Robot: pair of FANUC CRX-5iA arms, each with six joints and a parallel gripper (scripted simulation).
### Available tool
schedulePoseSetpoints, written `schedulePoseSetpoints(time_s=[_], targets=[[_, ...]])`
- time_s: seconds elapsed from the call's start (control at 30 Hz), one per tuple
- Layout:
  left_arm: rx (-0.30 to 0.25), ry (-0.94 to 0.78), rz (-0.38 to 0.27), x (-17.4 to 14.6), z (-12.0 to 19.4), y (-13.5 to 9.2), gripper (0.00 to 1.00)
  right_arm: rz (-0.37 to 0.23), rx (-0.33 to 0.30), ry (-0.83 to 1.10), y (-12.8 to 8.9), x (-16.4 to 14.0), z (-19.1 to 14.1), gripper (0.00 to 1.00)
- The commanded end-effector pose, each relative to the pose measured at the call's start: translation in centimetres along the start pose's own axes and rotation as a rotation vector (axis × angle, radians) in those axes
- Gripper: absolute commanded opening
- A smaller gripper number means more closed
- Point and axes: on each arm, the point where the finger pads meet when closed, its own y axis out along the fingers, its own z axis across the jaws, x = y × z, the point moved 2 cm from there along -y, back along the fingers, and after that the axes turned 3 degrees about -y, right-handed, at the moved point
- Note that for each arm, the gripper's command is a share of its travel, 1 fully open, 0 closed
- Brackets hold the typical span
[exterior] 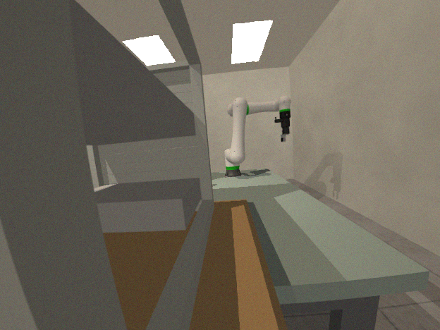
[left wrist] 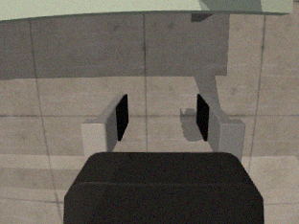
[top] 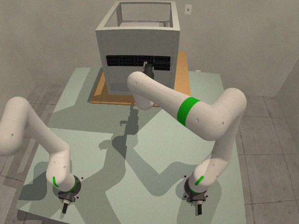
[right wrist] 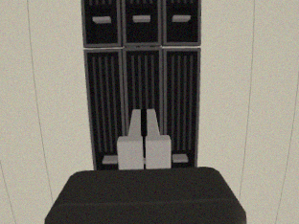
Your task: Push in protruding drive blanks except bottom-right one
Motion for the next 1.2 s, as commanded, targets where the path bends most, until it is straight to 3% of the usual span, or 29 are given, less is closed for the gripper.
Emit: schedulePoseSetpoints(time_s=[0.0,1.17], targets=[[0.000,0.000,-0.002,0.02,-0.02,-0.10,1.00,0.000,0.002,0.001,0.15,0.01,0.18,0.00],[0.000,0.000,-0.002,0.02,-0.02,-0.10,1.00,0.000,0.002,0.001,0.63,0.01,0.18,0.00]])
